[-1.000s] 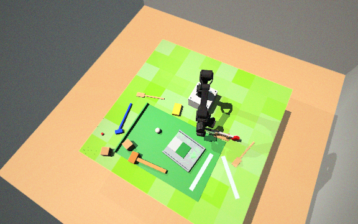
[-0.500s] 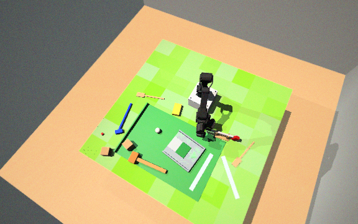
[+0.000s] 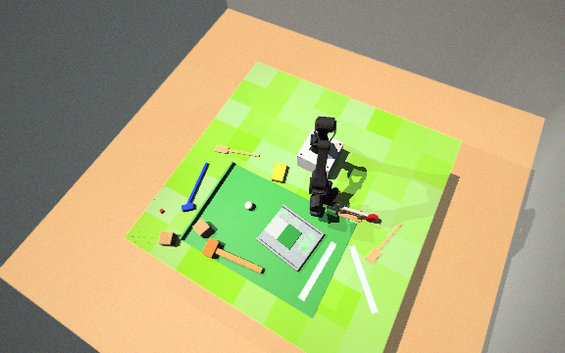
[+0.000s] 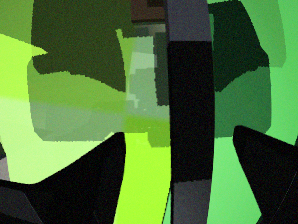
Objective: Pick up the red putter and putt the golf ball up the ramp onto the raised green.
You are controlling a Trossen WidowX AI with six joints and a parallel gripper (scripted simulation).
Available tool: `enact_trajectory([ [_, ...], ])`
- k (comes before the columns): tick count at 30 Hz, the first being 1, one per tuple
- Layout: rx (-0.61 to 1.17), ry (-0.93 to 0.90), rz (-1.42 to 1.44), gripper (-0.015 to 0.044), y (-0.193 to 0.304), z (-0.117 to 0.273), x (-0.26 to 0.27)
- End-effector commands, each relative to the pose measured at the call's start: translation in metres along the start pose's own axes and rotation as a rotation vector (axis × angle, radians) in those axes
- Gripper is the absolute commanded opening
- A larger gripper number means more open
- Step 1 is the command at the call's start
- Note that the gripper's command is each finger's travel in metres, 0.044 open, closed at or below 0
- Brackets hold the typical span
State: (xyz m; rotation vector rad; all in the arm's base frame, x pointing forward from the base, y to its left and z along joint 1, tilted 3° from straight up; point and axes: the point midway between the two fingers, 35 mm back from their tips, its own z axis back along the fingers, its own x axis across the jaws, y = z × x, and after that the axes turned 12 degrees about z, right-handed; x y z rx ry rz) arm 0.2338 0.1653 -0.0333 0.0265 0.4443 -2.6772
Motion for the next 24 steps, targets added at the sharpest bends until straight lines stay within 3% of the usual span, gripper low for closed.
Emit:
enact_trajectory([
  [1, 0.000, 0.000, 0.000, 0.0204, 0.000, 0.000, 0.000],
  [7, 0.000, 0.000, 0.000, 0.0046, 0.000, 0.000, 0.000],
  [16, 0.000, 0.000, 0.000, 0.0000, -0.002, 0.006, -0.002],
  [24, 0.000, 0.000, 0.000, 0.0000, -0.014, 0.053, -0.009],
])
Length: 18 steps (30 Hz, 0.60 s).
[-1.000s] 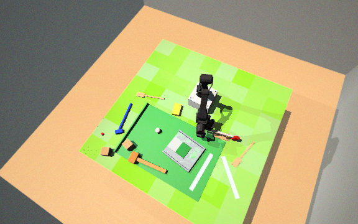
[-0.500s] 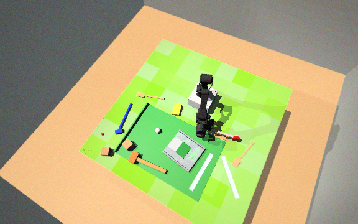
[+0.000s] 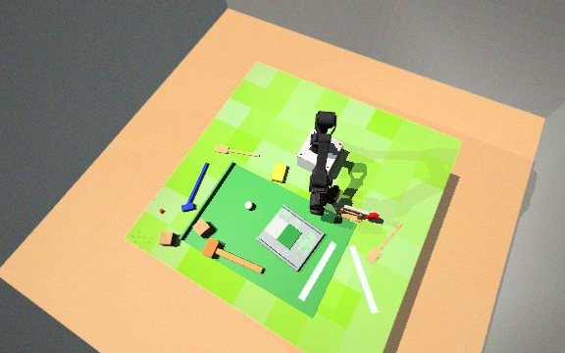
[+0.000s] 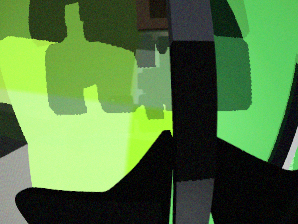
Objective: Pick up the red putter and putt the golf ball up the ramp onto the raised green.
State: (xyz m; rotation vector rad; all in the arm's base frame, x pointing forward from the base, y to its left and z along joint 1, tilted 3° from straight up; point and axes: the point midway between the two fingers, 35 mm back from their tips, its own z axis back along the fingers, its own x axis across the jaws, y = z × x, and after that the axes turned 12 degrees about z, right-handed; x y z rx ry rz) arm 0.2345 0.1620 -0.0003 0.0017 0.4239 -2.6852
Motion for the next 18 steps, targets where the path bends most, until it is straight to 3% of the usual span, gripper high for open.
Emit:
enact_trajectory([
  [1, -0.011, 0.020, 0.008, 0.0000, -0.008, 0.028, -0.006],
  [7, -0.011, 0.019, 0.007, 0.0000, -0.017, 0.064, -0.003],
  [18, 0.034, 0.044, -0.197, 0.0000, 0.025, 0.068, -0.006],
])
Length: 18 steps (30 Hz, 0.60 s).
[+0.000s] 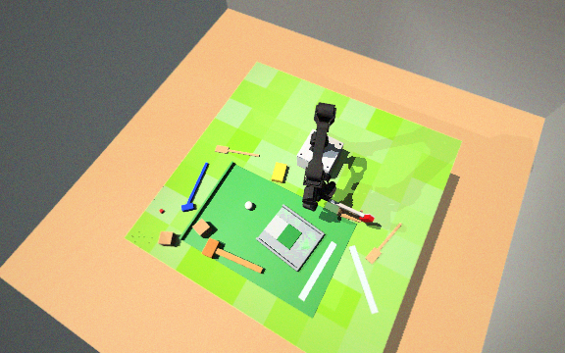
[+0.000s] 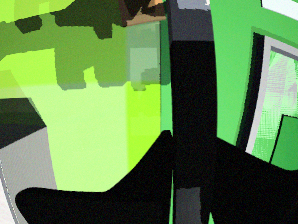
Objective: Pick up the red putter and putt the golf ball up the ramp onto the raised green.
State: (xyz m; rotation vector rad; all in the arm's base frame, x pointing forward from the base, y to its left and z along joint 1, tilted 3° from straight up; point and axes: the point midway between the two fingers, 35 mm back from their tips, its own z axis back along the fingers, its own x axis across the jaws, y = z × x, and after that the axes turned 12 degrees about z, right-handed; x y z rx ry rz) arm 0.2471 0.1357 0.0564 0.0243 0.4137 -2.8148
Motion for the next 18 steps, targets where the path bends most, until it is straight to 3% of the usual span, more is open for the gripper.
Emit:
enact_trajectory([
  [1, 0.016, 0.017, -0.100, 0.0000, 0.019, 0.006, -0.004],
  [18, 0.091, 0.073, -0.557, 0.0000, 0.107, 0.033, 0.000],
])
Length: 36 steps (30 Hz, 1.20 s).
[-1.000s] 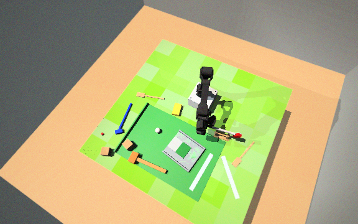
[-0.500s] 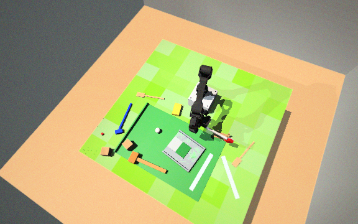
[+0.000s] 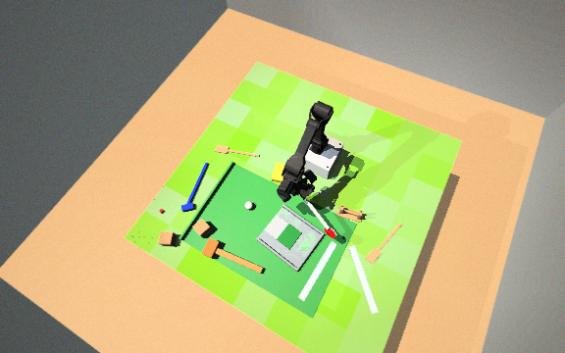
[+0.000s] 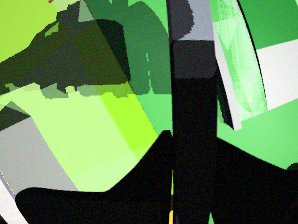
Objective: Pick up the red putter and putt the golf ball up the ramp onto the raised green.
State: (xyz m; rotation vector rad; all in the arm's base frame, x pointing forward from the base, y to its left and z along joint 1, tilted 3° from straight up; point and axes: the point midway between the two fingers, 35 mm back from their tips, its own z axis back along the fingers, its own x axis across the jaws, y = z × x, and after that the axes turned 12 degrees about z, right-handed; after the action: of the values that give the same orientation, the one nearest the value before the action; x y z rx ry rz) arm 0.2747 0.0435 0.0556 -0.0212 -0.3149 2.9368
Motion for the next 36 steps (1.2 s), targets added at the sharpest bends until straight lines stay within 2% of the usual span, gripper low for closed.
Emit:
enact_trajectory([
  [1, 0.012, 0.018, -0.104, 0.0000, 0.018, 0.006, -0.008],
  [18, 0.075, 0.063, -0.563, 0.0000, 0.107, 0.027, -0.015],
  [36, 0.132, 0.100, -1.051, 0.0000, 0.198, 0.048, 0.009],
])
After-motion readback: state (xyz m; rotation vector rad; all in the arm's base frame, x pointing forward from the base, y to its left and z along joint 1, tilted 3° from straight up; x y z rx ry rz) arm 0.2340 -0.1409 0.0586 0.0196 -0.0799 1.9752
